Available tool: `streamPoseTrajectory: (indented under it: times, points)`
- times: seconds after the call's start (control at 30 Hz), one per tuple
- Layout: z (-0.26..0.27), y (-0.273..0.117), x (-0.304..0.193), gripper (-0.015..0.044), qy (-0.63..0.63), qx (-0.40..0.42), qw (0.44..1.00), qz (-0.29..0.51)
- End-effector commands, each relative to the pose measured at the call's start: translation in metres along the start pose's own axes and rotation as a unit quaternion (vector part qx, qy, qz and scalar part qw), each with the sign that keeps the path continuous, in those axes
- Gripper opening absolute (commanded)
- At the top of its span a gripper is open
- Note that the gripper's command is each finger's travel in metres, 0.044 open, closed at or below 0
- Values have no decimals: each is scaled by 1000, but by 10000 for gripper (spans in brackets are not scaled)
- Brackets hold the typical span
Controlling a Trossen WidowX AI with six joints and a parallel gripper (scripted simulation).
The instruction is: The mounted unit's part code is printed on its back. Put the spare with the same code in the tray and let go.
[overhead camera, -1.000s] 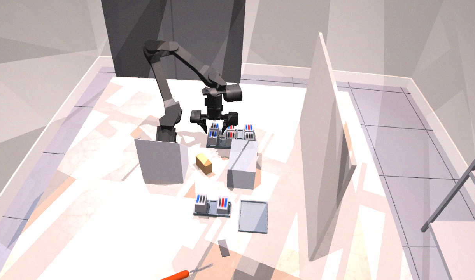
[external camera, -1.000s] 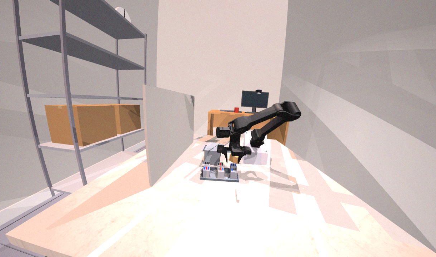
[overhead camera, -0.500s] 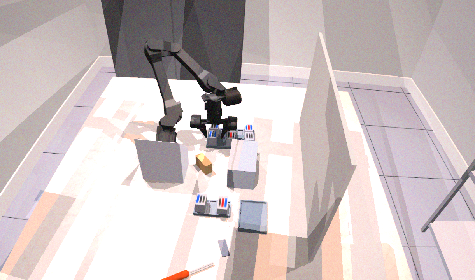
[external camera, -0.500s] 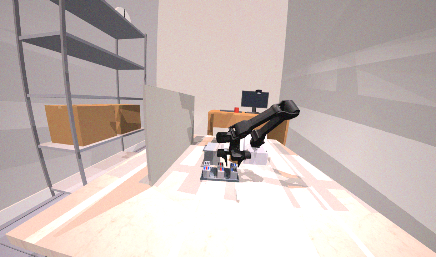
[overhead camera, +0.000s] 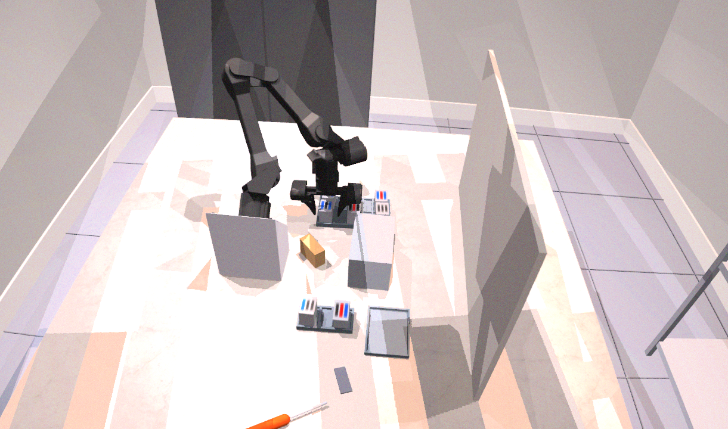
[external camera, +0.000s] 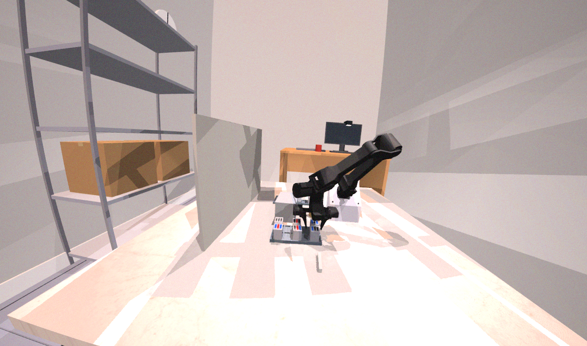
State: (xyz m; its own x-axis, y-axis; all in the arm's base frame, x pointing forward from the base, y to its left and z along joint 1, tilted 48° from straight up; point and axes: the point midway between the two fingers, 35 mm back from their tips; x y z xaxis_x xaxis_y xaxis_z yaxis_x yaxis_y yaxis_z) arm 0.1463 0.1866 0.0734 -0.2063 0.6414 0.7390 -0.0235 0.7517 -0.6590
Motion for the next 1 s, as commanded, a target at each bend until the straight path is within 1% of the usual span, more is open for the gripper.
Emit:
streamPoseTrajectory:
  times: [0.0,0.07,0.23,0.47,0.6,0.63,0.97]
  points:
    - [1,1,-1,300,4,1,1000,2]
    - [1,1,-1,300,4,1,1000,2]
    - [1,1,0,169,1,1,1000,0]
    - [1,1,0,122,1,1,1000,0]
    - [1,1,0,17,1,1,1000,0]
    - [1,1,0,0,1,1,1000,0]
    - [-1,-5,-2,0,0,1,1000,3]
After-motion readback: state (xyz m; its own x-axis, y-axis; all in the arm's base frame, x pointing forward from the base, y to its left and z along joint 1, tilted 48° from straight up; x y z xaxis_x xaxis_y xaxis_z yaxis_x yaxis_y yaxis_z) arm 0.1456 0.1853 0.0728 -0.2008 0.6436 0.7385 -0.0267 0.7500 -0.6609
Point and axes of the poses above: the point midway between the two fingers, 35 mm back from their tips, its own y axis out along the fingers, its own z axis across the jaws, x = y × z, and after that the axes turned 7 degrees about -y, right-handed
